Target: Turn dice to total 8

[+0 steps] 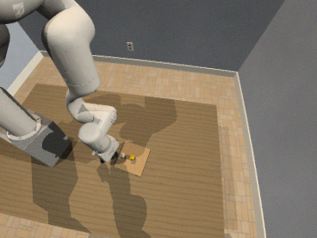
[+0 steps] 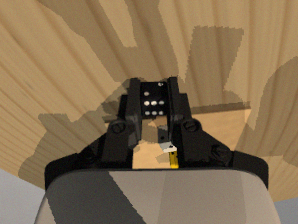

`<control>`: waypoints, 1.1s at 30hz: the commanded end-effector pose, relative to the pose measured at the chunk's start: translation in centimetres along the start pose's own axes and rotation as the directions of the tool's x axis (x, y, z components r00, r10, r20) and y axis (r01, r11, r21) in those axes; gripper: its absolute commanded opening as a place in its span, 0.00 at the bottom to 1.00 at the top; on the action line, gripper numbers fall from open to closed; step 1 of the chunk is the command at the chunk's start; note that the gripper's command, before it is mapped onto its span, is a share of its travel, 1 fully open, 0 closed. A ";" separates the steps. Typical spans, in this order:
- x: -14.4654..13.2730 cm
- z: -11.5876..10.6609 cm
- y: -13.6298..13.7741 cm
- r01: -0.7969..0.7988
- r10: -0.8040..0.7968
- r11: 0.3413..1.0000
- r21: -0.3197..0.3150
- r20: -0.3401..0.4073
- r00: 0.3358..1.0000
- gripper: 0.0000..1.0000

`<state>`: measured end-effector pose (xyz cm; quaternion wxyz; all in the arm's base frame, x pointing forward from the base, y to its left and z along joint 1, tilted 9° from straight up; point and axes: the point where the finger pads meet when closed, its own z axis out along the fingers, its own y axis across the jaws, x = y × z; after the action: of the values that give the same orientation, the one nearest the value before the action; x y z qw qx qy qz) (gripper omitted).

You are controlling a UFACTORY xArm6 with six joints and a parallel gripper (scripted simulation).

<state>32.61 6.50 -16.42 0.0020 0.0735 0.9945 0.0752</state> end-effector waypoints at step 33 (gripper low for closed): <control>-0.1 -4.9 0.0 0.000 0.000 1.000 0.000 0.002 1.000 0.15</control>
<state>32.65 6.00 -13.11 0.0076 0.0734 0.9944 0.0761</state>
